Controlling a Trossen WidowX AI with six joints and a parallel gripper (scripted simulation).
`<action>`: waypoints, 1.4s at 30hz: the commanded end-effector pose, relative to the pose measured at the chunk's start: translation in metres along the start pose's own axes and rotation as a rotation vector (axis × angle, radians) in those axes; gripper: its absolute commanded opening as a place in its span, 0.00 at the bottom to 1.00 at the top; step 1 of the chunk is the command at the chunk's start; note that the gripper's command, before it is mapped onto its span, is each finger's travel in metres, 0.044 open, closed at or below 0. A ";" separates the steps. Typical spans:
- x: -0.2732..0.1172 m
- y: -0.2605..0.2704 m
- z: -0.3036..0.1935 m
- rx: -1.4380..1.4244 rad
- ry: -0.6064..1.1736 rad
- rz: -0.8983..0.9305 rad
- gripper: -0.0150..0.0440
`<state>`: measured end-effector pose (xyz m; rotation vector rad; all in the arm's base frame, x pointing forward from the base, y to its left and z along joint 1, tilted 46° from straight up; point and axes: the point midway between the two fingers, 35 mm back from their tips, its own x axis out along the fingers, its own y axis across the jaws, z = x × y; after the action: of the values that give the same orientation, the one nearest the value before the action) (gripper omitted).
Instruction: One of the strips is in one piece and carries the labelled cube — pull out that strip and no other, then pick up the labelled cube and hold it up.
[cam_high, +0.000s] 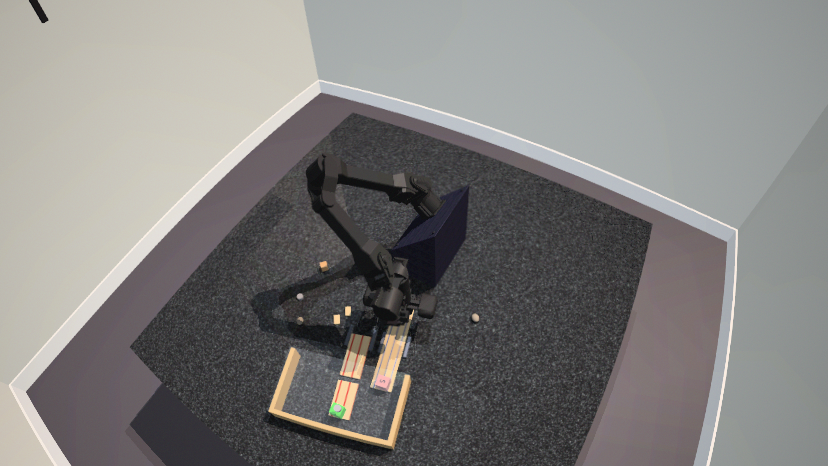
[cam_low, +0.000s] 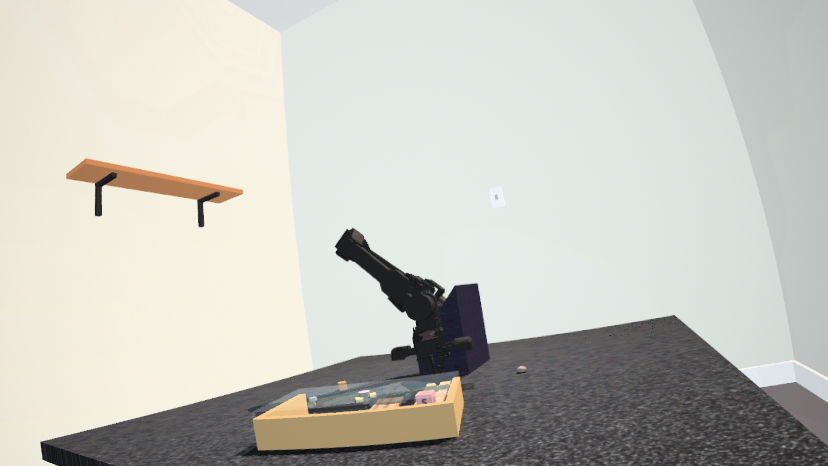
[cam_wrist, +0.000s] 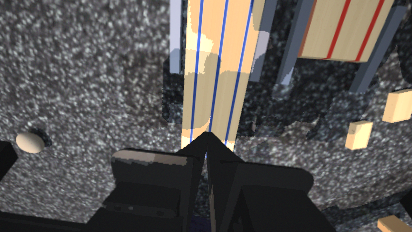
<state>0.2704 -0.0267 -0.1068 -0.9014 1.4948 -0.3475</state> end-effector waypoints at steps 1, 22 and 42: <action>0.004 0.000 -0.013 -0.015 0.022 -0.004 0.25; 0.004 0.000 -0.045 -0.016 0.024 -0.004 0.25; 0.003 -0.001 -0.068 -0.018 0.025 -0.004 0.25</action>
<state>0.2153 -0.0443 -0.0968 -0.9060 1.4946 -0.3449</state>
